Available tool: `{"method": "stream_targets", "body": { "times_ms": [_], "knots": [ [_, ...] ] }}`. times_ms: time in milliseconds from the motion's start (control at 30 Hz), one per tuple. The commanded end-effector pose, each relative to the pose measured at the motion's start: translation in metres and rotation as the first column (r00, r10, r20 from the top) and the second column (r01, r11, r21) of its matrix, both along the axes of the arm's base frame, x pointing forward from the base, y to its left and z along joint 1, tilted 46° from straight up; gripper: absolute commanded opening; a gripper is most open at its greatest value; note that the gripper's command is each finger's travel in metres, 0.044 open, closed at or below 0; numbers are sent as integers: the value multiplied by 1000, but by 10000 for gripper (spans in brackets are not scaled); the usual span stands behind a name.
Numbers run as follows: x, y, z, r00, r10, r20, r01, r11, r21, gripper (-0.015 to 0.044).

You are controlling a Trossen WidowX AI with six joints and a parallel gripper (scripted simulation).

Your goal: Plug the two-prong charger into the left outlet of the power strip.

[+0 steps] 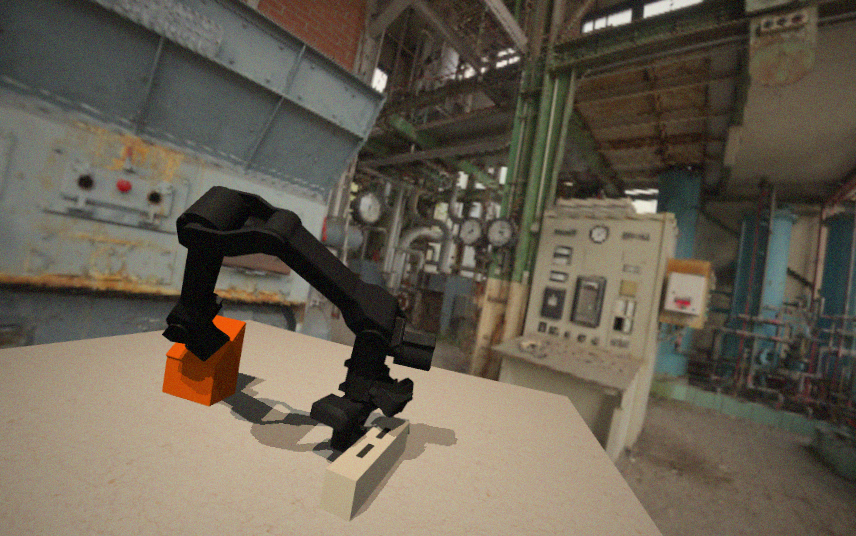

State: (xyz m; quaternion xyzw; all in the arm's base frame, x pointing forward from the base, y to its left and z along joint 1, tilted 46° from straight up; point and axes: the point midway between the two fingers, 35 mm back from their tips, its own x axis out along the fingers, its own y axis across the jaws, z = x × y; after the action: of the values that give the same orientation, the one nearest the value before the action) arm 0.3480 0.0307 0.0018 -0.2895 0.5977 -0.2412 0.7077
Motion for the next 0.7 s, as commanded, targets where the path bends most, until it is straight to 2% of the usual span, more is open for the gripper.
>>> {"method": "stream_targets", "body": {
  "times_ms": [0,667],
  "knots": [
    [2,0,1,1000,5,-1,-5,1000,-4,0],
    [7,1,2,1000,5,0,-5,1000,-4,0]
  ]
}}
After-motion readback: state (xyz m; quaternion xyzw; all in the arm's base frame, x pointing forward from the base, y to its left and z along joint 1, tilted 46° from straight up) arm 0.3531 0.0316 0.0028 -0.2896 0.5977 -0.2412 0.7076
